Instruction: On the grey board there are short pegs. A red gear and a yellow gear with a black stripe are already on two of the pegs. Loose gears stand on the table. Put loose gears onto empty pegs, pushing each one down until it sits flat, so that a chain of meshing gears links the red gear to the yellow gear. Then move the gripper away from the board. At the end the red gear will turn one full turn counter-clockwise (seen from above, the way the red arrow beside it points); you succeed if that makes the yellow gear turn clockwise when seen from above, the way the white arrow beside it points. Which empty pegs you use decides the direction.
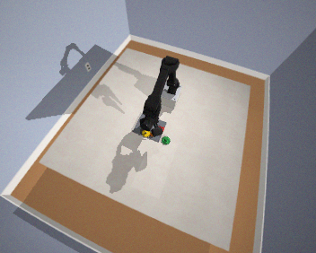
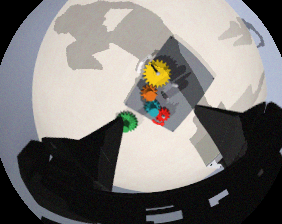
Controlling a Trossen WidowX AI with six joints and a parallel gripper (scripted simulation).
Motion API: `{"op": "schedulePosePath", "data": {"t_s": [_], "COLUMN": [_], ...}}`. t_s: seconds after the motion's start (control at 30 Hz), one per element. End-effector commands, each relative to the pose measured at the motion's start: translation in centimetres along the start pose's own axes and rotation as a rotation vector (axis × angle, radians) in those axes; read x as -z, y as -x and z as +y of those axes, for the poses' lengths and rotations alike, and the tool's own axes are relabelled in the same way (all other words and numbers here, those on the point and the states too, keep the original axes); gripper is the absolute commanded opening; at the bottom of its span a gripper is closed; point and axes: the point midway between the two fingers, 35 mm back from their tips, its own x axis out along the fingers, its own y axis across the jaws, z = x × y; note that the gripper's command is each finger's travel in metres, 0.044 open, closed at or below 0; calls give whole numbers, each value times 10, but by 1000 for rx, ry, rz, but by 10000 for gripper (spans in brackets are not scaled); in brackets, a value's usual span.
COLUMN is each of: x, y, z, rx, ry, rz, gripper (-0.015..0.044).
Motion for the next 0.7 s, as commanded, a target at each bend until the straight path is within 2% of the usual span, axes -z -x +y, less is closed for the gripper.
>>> {"op": "schedulePosePath", "data": {"t_s": [0.0,0.23,0.47,0.67], "x": [0,10,122,224], "y": [0,2,21,36], "z": [0,7,55,63], "rx": [1,0,-9,-9], "ry": [-4,-4,-3,-3], "rz": [1,2,11,22], "gripper": [440,440,440,440]}}
